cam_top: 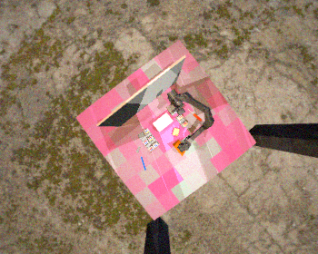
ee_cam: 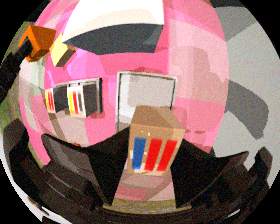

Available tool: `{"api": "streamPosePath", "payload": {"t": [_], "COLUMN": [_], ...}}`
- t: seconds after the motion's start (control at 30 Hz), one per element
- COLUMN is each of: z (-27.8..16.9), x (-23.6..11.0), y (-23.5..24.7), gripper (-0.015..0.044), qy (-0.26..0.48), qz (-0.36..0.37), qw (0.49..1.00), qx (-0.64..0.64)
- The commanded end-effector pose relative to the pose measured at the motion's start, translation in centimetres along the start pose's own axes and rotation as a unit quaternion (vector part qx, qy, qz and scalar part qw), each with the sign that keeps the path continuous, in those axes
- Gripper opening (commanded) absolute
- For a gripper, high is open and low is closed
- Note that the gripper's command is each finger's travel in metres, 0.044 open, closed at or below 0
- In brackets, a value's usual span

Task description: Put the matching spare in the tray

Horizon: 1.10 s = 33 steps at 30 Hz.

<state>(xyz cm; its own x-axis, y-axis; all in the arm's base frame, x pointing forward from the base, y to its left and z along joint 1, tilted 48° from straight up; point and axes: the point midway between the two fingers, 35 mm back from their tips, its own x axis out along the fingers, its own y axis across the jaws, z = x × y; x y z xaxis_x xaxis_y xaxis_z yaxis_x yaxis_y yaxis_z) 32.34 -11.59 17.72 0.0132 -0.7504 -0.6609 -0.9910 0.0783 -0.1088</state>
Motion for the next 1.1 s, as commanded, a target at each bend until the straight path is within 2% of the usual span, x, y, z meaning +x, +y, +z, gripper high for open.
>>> {"api": "streamPosePath", "payload": {"t": [0.0, 1.07], "z": [0.1, -0.1], "x": [0.4, 3.0], "y": [0.0, 0.2], "gripper": [0.0, 0.0], "qy": [-0.002, -0.002], "qz": [0.0, 0.001], "qw": [1.0, 1.0], "qx": [-0.001, 0.001]}}
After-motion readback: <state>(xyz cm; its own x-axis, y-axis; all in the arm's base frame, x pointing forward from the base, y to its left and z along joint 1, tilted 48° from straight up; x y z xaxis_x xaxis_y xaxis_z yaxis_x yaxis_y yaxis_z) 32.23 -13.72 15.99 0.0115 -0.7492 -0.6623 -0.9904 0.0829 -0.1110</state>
